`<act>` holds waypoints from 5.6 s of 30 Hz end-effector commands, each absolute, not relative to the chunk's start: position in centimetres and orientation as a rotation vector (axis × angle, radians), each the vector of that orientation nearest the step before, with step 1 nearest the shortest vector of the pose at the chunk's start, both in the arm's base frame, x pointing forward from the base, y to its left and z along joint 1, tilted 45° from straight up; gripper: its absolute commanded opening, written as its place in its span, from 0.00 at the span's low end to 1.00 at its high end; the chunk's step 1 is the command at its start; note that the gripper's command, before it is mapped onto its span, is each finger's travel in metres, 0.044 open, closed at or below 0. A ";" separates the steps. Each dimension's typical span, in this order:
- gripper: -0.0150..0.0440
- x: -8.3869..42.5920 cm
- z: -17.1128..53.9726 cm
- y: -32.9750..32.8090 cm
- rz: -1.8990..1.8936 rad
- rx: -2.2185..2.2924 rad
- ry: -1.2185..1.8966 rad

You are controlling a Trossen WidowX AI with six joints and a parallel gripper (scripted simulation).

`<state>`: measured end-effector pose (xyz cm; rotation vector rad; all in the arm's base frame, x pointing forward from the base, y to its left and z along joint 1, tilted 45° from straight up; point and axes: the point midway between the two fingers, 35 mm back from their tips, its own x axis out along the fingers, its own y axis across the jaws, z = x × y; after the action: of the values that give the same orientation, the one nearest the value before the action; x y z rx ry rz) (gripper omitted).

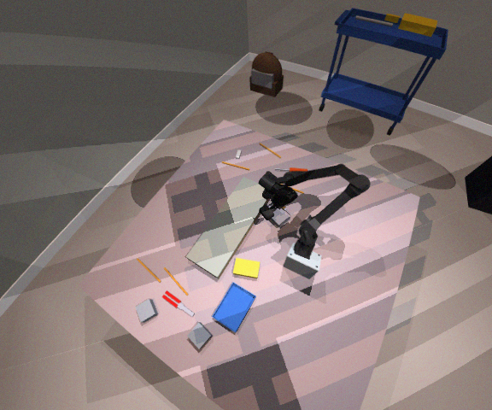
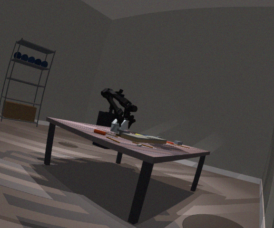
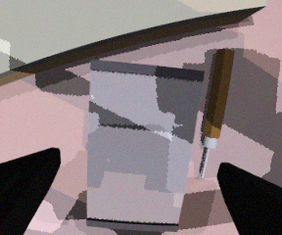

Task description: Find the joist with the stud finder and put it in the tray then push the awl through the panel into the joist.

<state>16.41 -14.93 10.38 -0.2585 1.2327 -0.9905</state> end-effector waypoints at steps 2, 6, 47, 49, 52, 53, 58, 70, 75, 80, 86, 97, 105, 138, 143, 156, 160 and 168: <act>1.00 16.3 9.6 -15.5 -0.984 -0.257 1.241; 1.00 16.2 9.1 -15.9 -0.984 -0.257 1.241; 0.33 15.9 8.0 -17.1 -0.986 -0.262 1.240; 0.25 15.9 8.2 -16.9 -0.986 -0.261 1.240; 0.25 16.0 8.4 -16.7 -0.986 -0.261 1.240; 0.25 16.0 8.5 -16.6 -0.986 -0.261 1.240; 0.25 16.1 8.9 -16.2 -0.985 -0.261 1.240; 0.25 16.1 9.9 -15.2 -0.986 -0.262 1.240; 0.25 16.5 9.6 -14.8 -0.985 -0.261 1.240; 0.25 17.4 8.4 -13.8 -0.984 -0.259 1.241; 0.25 18.1 7.2 -12.7 -0.985 -0.261 1.240; 0.25 17.9 7.2 -12.9 -0.953 -0.222 1.254; 0.25 17.7 7.2 -13.1 -0.917 -0.182 1.264; 0.25 17.4 7.8 -13.6 -0.765 -0.063 1.244; 0.25 17.3 7.7 -13.6 -0.749 -0.048 1.248; 0.25 17.2 7.6 -13.8 -0.696 0.001 1.256; 0.25 17.1 7.6 -13.8 -0.680 0.015 1.256; 0.25 17.1 7.6 -13.9 -0.647 0.043 1.254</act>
<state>17.02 -13.98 7.60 0.0295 1.2561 -0.6720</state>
